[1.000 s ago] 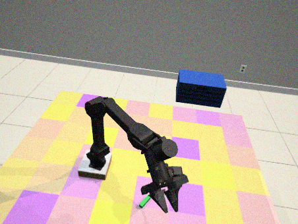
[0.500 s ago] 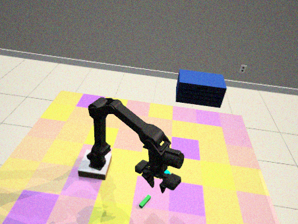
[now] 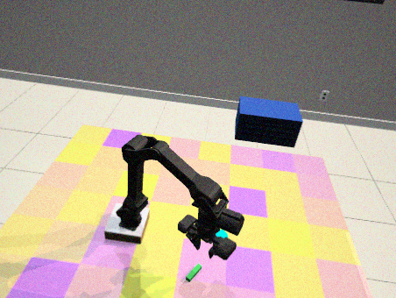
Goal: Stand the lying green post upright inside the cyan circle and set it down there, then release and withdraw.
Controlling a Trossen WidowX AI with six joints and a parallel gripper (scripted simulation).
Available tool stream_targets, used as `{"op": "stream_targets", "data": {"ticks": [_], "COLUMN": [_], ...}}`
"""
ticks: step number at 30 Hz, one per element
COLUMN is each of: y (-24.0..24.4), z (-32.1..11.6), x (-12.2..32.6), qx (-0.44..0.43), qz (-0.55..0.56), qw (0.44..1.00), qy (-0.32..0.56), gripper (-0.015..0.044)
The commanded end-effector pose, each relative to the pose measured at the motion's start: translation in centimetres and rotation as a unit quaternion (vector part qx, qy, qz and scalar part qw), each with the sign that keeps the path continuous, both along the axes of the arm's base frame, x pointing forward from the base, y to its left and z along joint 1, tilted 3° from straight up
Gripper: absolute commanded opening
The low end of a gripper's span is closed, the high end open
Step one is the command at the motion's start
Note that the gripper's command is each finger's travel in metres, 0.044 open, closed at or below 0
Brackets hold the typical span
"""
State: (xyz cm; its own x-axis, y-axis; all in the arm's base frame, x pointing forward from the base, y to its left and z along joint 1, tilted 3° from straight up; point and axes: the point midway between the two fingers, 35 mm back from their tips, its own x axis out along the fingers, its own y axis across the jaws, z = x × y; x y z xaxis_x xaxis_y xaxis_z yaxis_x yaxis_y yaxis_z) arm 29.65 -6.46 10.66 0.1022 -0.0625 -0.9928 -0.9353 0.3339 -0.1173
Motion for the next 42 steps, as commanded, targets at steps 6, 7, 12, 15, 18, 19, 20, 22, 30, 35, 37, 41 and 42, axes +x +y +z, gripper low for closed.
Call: {"op": "stream_targets", "data": {"ticks": [6, 7, 12, 15, 18, 19, 20, 22, 30, 35, 37, 41, 42], "y": [-0.1, -0.1, -0.1, -0.1, -0.1, -0.1, -0.1, -0.1, -0.1, 0.0, 0.0, 0.1, 0.1], "z": [-9.4, -9.4, -9.4, -9.4, -9.4, -9.4, -9.3, -8.9, -6.5, -5.0, -4.4, -3.1, -2.8], "x": [-0.9, -0.9, -0.9, -0.9, -0.9, -0.9, -0.9, -0.8, -0.5, -0.4, -0.4, -0.5, -0.5], "qx": [0.006, 0.006, 0.006, 0.006, 0.006, 0.006, 0.006, 0.006, 0.006, 0.006, 0.006, 0.006, 0.006], "qz": [0.000, 0.000, 0.000, 0.000, 0.000, 0.000, 0.000, 0.000, 0.000, 0.000, 0.000, 0.000, 0.000], "qw": [1.000, 1.000, 1.000, 1.000, 1.000, 1.000, 1.000, 1.000, 1.000, 1.000, 1.000, 1.000, 1.000], "qy": [0.026, 0.026, 0.026, 0.026, 0.026, 0.026, 0.026, 0.026, 0.025, 0.025, 0.025, 0.025, 0.025], "gripper": [0.0233, 0.0233, 0.0127, 0.0049, 0.0023, 0.0023, 0.0023, 0.0023, 0.0023, 0.0023, 0.0023, 0.0023, 0.0023]}}
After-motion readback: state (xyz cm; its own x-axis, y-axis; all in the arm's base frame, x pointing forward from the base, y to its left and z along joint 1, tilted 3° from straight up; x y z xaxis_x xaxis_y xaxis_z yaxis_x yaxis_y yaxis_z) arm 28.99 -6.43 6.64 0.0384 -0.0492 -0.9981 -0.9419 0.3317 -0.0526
